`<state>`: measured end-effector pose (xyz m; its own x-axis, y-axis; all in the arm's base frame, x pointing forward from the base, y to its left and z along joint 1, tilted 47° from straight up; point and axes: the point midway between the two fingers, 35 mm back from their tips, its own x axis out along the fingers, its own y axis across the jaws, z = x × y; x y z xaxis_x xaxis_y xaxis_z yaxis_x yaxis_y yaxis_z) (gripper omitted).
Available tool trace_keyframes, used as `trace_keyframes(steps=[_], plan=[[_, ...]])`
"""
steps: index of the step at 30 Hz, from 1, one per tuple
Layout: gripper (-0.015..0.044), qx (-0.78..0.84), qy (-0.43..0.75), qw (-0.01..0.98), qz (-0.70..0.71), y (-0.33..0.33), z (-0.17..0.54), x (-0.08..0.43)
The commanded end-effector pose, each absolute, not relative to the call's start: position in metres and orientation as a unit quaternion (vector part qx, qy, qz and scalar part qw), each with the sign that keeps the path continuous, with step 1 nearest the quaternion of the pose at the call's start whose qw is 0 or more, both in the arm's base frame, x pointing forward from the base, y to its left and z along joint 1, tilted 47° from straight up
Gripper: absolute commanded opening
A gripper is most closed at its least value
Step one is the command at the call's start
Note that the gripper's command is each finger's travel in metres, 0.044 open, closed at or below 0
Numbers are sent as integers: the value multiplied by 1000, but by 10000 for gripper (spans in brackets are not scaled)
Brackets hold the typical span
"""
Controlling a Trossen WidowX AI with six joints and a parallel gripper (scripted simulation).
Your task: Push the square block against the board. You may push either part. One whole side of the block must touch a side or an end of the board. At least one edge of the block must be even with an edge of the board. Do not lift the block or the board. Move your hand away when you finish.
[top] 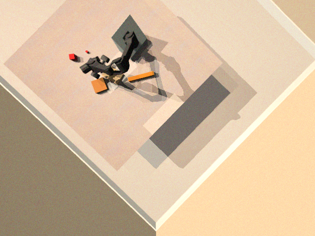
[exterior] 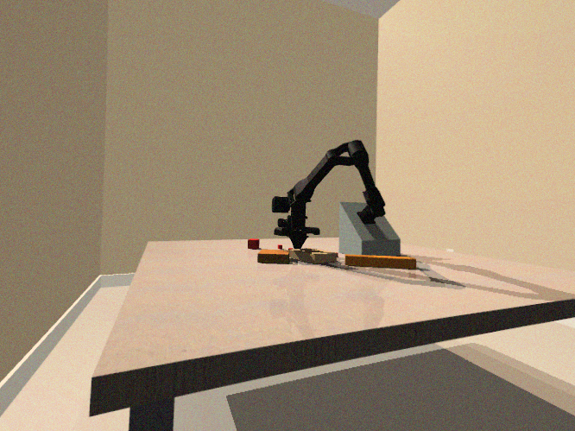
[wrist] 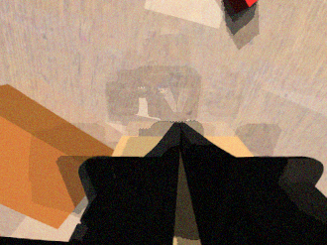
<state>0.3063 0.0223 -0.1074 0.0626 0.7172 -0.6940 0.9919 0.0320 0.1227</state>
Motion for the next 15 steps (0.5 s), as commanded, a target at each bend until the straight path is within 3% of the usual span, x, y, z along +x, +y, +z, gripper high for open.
trace_keyframes(steps=[1, 15], plan=[[0, 659, 651, 307, -219, 29, -104, 304], [0, 659, 652, 306, -218, 39, -95, 301]])
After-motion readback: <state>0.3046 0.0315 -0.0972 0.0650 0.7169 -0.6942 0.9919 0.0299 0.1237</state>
